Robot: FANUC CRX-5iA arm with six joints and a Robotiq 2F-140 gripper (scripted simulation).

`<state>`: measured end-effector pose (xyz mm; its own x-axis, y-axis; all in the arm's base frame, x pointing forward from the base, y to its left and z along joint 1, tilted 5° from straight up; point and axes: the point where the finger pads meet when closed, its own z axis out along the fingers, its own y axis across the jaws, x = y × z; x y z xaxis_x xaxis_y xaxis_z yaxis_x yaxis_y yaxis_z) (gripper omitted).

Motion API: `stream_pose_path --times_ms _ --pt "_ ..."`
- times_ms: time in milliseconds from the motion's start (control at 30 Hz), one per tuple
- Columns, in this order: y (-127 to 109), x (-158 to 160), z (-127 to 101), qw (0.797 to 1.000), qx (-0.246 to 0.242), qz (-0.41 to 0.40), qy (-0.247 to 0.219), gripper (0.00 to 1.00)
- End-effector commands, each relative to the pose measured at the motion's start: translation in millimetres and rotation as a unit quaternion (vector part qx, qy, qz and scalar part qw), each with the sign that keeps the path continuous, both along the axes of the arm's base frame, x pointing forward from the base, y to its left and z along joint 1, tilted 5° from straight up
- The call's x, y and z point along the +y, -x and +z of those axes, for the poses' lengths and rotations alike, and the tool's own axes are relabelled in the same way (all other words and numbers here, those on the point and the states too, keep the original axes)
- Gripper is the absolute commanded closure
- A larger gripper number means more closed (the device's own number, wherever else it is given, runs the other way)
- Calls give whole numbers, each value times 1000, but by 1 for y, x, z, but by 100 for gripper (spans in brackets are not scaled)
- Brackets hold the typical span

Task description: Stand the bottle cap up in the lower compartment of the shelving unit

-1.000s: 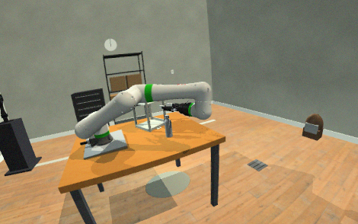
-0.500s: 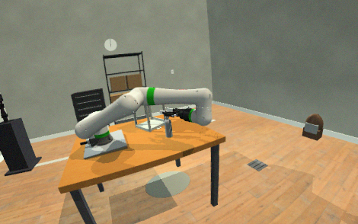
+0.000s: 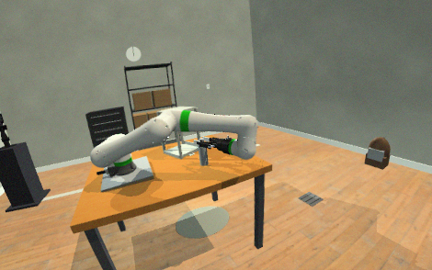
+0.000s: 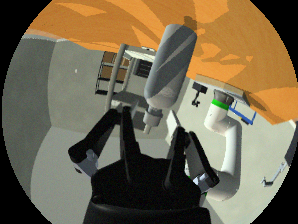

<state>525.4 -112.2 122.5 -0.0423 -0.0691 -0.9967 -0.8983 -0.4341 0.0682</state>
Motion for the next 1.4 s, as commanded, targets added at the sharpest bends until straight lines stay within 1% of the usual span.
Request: stream_pose_path --times_ms 0,400,467,933,1367 --pt "0 -1 -8 1000 0 0 0 53" --pt "1 -3 -36 1000 0 0 0 53" --pt "1 -3 -36 1000 0 0 0 53" --pt "2 -4 -54 1000 0 0 0 53" --pt "2 -4 -59 1000 0 0 0 53"
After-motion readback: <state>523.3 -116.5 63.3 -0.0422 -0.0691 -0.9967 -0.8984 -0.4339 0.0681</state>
